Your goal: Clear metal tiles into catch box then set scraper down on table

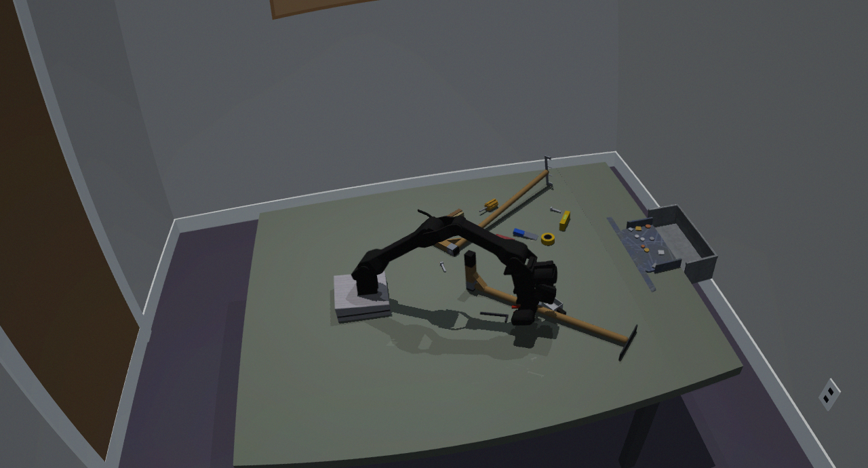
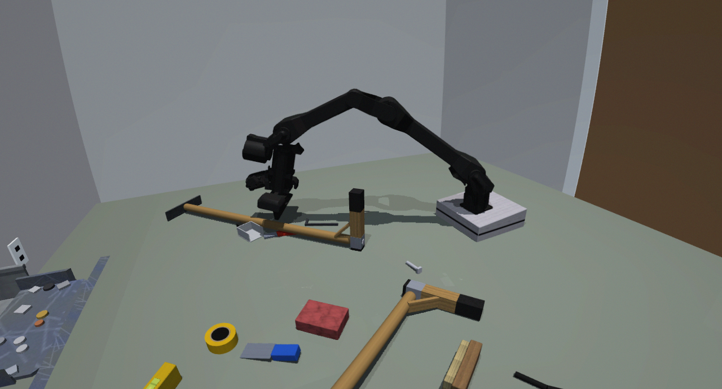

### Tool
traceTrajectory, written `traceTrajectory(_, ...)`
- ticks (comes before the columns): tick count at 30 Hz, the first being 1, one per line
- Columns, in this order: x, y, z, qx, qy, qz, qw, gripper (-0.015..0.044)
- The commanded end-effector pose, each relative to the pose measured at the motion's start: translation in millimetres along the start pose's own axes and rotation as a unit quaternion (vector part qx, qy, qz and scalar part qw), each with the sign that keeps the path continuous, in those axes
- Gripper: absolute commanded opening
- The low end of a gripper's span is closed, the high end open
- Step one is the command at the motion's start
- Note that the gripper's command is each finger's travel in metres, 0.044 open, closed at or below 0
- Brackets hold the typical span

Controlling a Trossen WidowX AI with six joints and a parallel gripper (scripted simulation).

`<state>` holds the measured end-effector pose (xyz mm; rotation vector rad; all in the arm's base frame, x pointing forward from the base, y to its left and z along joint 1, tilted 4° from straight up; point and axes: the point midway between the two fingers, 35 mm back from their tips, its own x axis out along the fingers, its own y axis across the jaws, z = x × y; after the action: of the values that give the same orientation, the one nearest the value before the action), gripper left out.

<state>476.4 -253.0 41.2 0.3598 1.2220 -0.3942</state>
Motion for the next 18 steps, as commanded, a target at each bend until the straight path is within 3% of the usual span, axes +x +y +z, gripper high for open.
traceTrajectory(1,0.2,4.3,1.8,0.001,-0.001,-0.001,1.000,0.0000)
traceTrajectory(18,1.4,19.7,7.6,0.001,-0.005,0.000,1.000,0.0000)
